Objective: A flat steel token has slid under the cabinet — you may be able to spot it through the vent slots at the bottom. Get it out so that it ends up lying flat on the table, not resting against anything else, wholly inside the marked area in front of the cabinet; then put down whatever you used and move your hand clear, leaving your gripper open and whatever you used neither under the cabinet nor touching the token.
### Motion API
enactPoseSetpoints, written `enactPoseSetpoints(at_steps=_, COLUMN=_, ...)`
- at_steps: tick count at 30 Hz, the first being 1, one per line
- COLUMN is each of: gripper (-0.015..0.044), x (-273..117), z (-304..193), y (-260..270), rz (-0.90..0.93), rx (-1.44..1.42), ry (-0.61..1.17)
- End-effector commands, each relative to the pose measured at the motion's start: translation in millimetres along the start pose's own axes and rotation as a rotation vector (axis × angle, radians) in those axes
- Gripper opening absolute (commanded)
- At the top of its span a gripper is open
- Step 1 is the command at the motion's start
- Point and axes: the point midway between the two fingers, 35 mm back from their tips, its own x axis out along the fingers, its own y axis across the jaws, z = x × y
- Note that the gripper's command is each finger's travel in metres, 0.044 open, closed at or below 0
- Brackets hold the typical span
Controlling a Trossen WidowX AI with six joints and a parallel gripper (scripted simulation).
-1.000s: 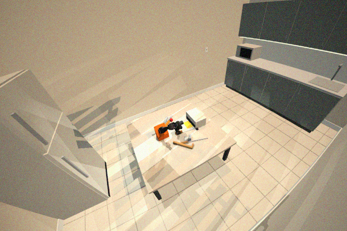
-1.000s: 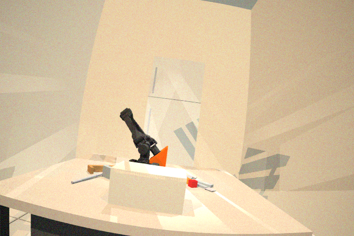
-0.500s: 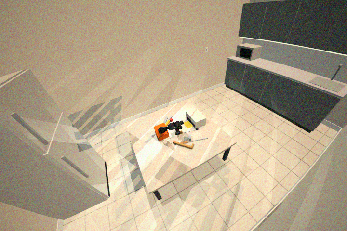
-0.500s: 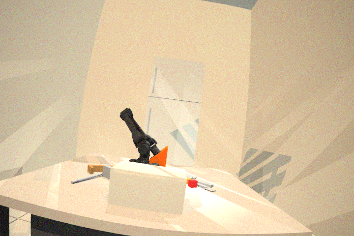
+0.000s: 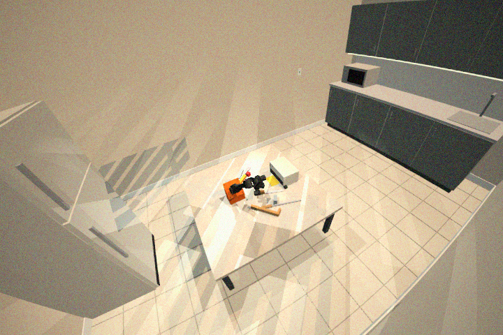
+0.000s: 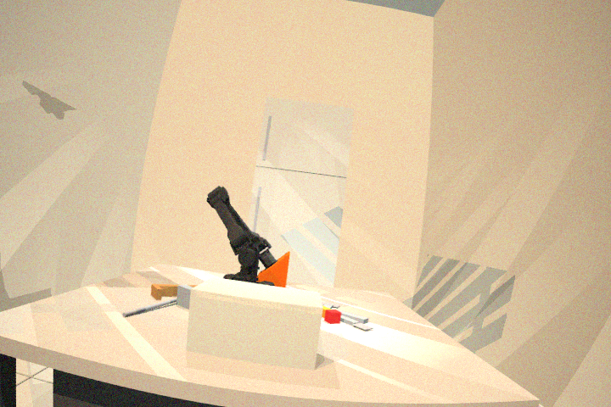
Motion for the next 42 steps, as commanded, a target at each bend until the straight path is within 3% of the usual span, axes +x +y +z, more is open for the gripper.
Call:
enactPoseSetpoints(at_steps=1, gripper=0.0, x=0, z=1, y=0, rz=0.0, rx=0.039, ry=-0.002)
enactPoseSetpoints(at_steps=42, gripper=0.0, x=-1, z=5, y=18, rz=0.002, rx=0.217, ry=-0.002)
